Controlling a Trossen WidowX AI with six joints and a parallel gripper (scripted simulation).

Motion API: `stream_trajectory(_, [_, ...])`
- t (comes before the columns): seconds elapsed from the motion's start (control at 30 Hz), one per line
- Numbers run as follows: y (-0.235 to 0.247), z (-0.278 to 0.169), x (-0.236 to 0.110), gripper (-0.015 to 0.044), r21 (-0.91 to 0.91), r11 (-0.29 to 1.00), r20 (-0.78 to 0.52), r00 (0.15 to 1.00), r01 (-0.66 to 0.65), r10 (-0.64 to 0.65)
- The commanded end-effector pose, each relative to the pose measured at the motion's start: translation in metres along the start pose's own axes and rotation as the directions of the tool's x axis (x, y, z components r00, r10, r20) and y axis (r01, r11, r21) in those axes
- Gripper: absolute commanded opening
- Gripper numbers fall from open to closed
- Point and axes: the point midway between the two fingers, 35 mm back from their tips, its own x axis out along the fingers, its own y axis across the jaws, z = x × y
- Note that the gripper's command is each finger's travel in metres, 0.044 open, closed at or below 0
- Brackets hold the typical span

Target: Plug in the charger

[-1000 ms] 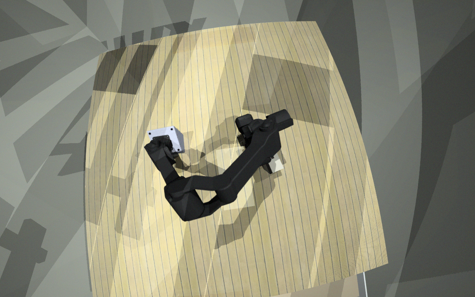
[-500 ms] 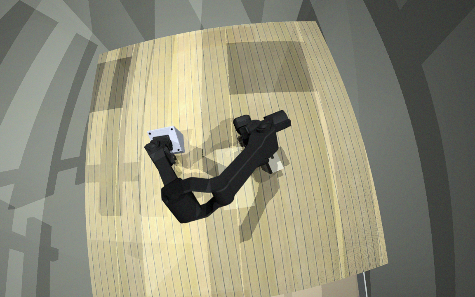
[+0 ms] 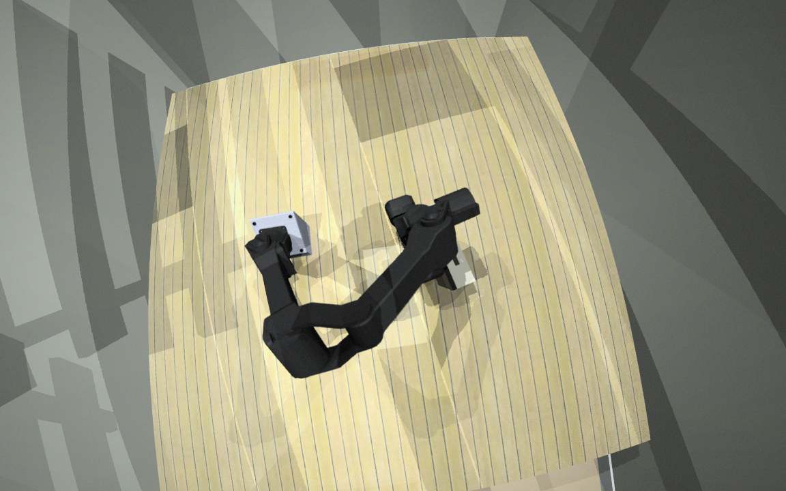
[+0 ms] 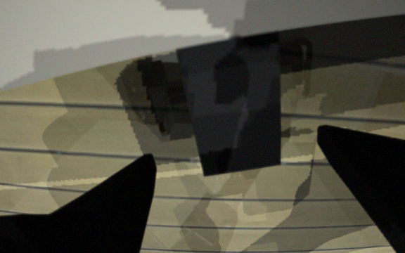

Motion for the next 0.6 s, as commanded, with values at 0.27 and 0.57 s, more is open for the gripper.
stream_trajectory(0.27, [0.0,-0.014,0.001,0.044,-0.004,1.0,-0.001,1.0,0.003,-0.003])
stream_trajectory(0.57, [0.0,-0.024,0.002,0.044,-0.005,1.0,-0.001,1.0,0.003,-0.003])
